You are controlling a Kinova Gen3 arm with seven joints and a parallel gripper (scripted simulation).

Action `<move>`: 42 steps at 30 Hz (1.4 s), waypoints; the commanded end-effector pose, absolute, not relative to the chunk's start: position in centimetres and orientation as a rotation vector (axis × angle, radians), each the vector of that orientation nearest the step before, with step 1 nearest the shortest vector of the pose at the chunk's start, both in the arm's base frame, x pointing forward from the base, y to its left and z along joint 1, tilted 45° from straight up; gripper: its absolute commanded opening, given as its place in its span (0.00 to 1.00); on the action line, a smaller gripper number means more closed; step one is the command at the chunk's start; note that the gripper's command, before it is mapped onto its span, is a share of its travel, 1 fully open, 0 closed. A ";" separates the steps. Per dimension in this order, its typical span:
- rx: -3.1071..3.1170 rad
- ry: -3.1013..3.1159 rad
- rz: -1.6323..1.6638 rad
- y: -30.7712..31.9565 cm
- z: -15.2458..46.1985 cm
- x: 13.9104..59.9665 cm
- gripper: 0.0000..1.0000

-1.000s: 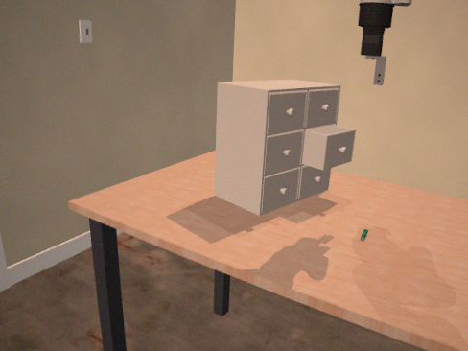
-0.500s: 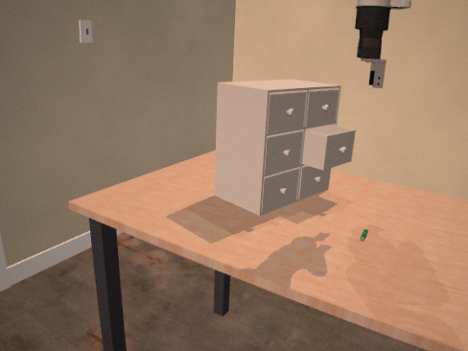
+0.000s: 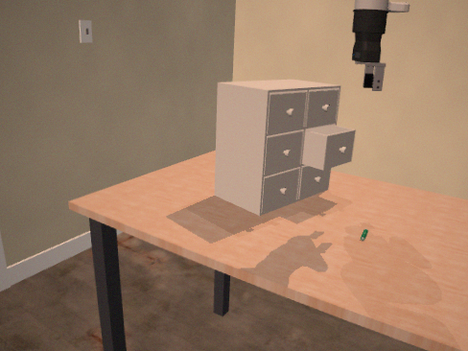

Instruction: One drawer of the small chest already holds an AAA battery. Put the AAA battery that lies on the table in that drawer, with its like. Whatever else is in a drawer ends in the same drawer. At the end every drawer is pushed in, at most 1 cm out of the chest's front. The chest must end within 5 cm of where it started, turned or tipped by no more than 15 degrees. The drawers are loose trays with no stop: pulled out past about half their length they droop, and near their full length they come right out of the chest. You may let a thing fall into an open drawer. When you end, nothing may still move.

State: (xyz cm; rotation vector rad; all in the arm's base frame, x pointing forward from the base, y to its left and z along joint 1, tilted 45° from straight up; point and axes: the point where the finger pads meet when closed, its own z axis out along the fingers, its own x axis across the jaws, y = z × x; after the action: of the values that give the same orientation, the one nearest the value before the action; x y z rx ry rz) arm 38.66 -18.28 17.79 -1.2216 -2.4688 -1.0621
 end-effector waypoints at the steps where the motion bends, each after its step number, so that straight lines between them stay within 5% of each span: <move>1: -1.182 -2.504 -1.073 -18.3 17.8 38.8 1.00; 42: -0.301 -3.002 -1.173 -17.2 16.1 41.4 1.00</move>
State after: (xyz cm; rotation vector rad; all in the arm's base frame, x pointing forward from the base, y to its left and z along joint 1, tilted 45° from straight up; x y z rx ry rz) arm 41.37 -17.10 16.09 -0.3242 -2.9899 -1.1711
